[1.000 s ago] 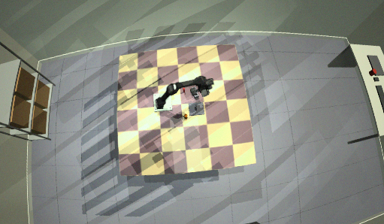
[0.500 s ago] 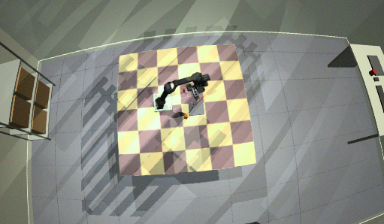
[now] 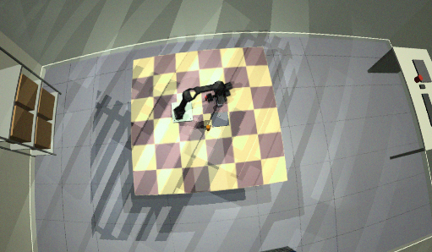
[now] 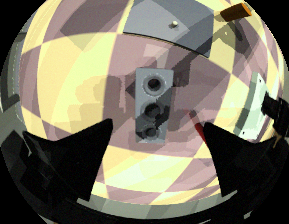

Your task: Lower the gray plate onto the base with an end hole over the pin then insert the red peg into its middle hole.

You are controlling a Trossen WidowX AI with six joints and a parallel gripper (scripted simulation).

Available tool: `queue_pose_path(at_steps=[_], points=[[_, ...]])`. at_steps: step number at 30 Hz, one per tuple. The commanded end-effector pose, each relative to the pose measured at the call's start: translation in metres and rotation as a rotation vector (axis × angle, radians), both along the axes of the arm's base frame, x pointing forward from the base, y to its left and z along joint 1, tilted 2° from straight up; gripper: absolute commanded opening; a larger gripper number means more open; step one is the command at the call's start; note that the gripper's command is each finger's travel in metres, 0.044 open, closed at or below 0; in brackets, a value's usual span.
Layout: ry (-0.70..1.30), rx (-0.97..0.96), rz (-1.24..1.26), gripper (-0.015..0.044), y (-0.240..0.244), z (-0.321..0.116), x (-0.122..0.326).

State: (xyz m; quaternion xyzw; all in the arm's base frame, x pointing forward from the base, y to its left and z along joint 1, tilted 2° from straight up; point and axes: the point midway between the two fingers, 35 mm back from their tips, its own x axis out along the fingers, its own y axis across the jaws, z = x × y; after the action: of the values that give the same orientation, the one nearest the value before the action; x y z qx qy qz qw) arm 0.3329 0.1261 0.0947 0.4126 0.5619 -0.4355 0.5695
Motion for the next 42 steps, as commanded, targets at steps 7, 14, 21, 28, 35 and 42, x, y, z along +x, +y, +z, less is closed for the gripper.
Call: queue_pose_path(at_steps=[7, 14, 21, 28, 35, 42], points=[[-0.02, 0.01, -0.003, 0.044, 0.0, -0.017, 0.004], [-0.02, 0.01, -0.003, 0.044, 0.0, -0.026, 0.005], [-0.02, 0.01, -0.003, 0.044, 0.0, -0.038, 0.005], [-0.02, 0.01, -0.003, 0.044, 0.0, -0.049, 0.006], [-0.02, 0.01, -0.003, 0.044, 0.0, -0.06, 0.005], [-0.02, 0.01, -0.003, 0.044, -0.001, -0.072, 0.005]])
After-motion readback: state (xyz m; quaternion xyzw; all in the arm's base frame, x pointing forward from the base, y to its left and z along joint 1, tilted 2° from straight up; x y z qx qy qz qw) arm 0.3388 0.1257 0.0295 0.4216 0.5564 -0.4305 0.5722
